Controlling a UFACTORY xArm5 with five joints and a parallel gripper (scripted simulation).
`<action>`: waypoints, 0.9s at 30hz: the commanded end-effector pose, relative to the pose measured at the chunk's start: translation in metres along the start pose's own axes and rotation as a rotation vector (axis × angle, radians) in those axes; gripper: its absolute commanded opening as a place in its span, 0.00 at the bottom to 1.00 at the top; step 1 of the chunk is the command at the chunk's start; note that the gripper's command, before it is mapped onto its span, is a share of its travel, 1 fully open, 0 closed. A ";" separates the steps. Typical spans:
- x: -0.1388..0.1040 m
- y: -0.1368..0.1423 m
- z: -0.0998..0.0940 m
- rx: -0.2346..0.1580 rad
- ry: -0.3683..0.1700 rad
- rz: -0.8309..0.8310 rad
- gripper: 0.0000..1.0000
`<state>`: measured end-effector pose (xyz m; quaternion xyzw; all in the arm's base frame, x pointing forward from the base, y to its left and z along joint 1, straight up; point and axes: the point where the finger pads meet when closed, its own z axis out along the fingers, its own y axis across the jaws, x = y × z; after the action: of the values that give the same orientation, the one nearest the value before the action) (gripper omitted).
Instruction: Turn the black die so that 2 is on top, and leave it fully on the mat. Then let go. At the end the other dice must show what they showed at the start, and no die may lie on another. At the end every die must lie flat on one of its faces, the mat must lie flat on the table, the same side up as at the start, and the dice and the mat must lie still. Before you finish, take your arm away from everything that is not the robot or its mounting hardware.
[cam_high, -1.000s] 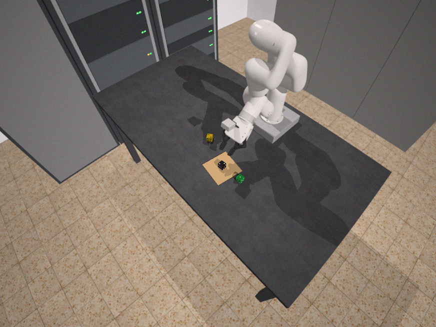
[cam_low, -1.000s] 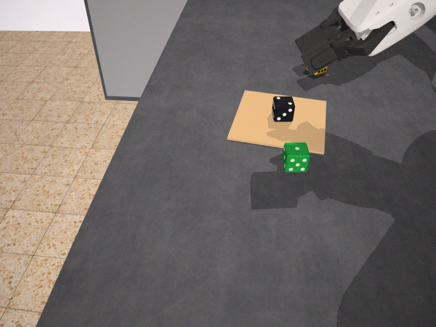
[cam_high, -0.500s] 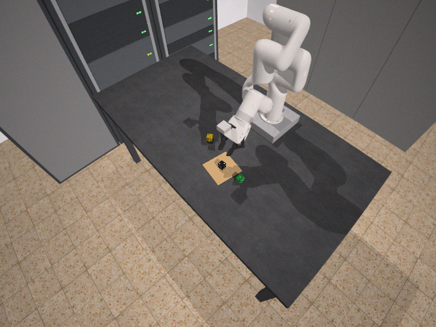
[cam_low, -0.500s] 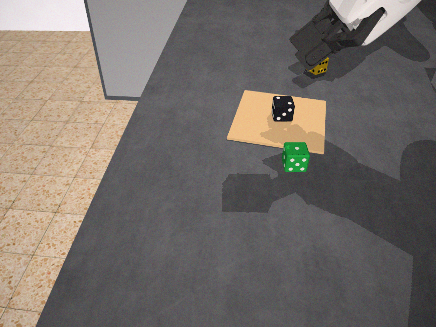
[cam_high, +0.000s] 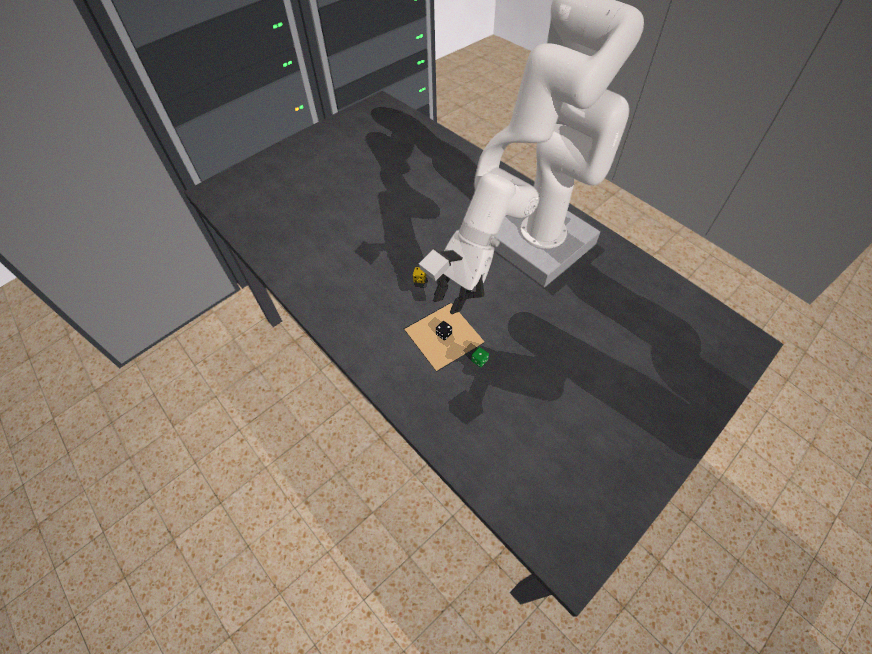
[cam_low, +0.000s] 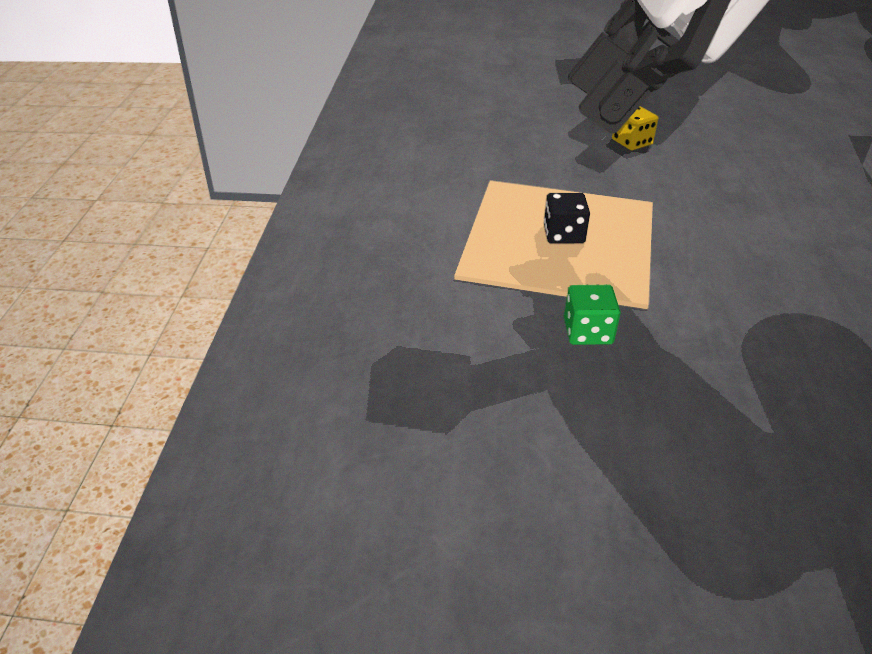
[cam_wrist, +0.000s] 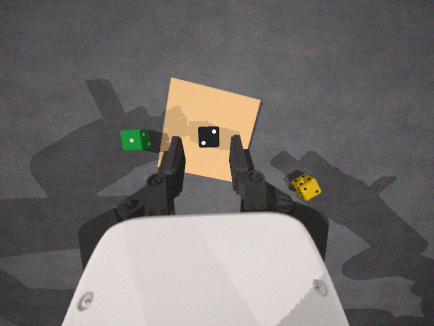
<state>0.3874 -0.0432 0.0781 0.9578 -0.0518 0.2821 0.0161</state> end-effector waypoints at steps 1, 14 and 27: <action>0.009 0.000 0.003 0.000 -0.171 0.000 0.47; 0.021 0.000 0.005 0.001 -0.389 0.000 0.47; 0.031 -0.001 0.005 0.002 -0.566 0.001 0.47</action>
<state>0.4105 -0.0452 0.0885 0.9974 -0.0542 0.0472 0.0026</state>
